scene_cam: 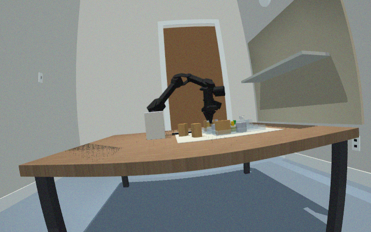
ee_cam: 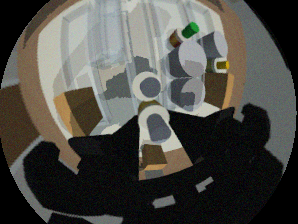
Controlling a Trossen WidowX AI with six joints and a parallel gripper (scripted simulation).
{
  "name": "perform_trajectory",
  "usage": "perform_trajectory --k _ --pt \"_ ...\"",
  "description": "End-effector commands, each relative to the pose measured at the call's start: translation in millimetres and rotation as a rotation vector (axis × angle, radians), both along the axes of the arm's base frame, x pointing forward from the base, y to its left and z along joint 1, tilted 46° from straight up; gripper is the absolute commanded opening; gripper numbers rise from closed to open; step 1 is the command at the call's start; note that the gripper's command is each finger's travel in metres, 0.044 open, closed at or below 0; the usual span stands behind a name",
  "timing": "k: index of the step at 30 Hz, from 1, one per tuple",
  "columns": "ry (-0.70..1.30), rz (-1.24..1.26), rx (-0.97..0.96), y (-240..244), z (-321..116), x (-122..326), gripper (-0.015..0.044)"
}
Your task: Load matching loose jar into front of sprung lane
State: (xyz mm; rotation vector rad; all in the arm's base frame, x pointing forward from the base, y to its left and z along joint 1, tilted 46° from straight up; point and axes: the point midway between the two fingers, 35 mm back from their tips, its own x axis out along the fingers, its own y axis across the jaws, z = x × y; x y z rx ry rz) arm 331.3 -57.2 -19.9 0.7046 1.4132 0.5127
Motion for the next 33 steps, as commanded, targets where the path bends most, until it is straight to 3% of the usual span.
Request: perform_trajectory --k 1,33 --pt "-0.029 -0.011 0.001 -3.2 4.3 10.3 0.0000" --pt "-0.029 -0.011 0.002 -2.1 3.4 13.4 0.0000"
